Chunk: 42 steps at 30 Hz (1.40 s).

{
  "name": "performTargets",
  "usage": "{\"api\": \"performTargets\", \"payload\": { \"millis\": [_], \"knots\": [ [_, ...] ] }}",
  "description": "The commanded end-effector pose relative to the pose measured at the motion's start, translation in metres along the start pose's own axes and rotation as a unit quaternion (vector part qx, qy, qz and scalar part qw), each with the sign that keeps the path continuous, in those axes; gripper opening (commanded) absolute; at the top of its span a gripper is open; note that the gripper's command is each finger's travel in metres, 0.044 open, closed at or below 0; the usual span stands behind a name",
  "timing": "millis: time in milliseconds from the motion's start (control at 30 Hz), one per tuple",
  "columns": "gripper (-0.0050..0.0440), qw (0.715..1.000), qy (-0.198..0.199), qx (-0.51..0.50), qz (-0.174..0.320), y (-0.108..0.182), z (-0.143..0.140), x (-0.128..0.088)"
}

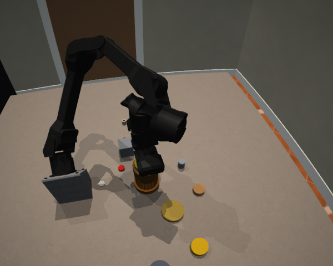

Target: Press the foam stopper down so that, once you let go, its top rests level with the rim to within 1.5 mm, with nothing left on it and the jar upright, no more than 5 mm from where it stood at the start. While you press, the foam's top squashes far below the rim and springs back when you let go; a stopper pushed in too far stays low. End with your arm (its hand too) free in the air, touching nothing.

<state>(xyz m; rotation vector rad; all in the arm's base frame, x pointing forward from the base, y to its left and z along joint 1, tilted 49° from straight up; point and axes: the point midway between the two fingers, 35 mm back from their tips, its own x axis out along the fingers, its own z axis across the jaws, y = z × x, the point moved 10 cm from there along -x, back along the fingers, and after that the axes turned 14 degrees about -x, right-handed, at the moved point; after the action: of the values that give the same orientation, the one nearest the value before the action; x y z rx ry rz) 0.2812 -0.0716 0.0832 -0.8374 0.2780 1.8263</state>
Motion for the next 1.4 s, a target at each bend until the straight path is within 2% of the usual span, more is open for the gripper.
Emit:
{"api": "performTargets", "payload": {
  "millis": [0, 1367],
  "knots": [
    [0.0, 1.0, -0.002, 0.002, 0.001, 0.0008, 0.0008, 0.0021],
    [0.0, 1.0, -0.002, 0.002, 0.001, 0.0014, 0.0012, 0.0055]
  ]
}}
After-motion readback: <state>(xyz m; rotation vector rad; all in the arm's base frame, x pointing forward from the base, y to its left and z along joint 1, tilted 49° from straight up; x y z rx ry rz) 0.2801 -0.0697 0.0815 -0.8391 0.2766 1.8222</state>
